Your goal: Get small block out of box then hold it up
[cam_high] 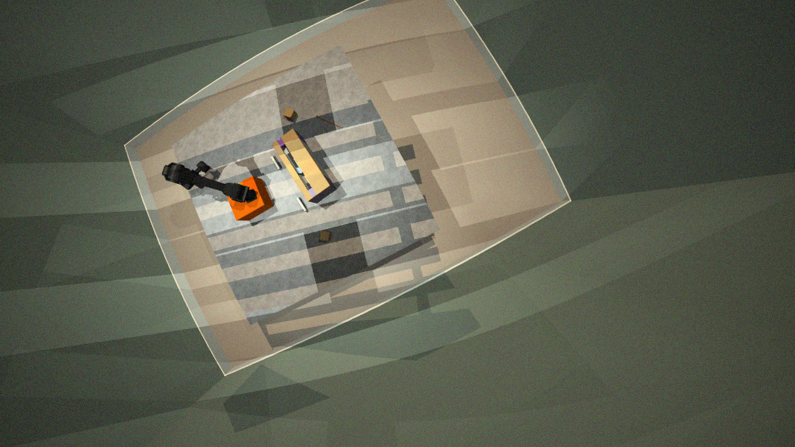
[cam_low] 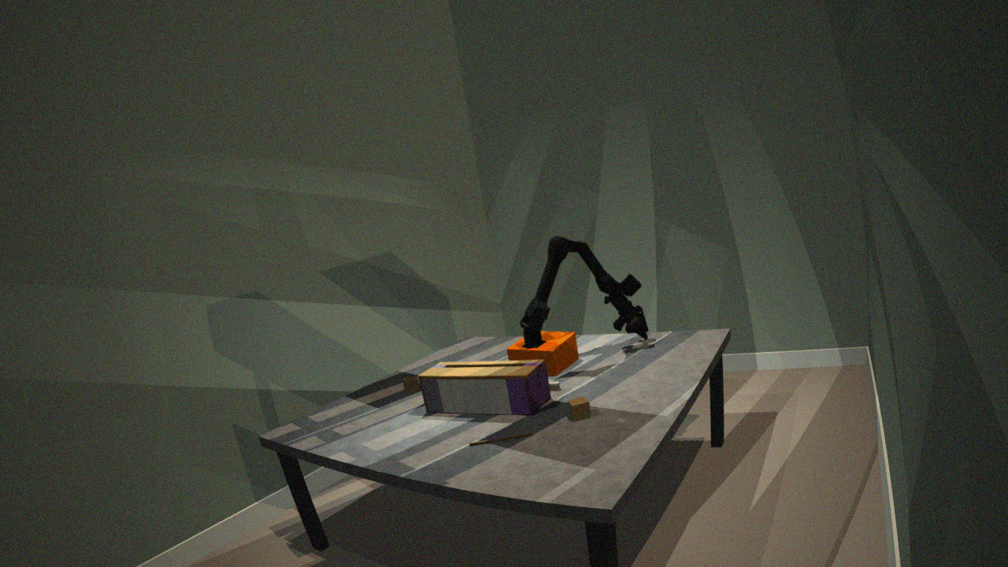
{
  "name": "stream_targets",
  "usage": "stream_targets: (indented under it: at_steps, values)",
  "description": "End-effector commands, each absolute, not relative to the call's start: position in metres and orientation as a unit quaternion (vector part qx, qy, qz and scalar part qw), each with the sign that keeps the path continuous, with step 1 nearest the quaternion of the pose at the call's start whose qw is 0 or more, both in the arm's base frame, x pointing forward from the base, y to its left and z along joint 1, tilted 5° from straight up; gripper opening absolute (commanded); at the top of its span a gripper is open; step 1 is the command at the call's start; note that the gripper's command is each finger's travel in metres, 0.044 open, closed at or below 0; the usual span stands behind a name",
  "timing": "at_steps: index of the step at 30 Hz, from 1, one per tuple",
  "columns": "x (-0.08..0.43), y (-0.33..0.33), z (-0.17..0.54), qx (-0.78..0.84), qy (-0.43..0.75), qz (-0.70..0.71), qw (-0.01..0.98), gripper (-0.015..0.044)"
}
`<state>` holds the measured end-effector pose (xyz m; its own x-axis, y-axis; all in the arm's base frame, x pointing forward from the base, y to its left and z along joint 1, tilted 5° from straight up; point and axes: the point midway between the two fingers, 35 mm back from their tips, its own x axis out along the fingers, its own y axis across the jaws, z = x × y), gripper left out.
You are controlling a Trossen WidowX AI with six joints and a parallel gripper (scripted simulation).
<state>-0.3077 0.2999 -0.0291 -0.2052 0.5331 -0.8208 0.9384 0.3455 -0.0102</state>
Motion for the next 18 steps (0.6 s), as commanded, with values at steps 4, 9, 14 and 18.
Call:
stream_targets:
  at_steps: [4, 9, 14, 18]
  values:
    - [-0.283, 0.330, -0.017, 0.555, 0.693, -0.333, 0.317, 0.0400]
    - [-0.217, 0.376, -0.005, 0.635, 0.590, -0.451, 0.212, 0.0400]
    - [-0.138, 0.410, 0.010, 0.694, 0.457, -0.551, 0.079, 0.0400]
    - [-0.071, 0.425, 0.022, 0.718, 0.339, -0.607, -0.038, 0.0400]
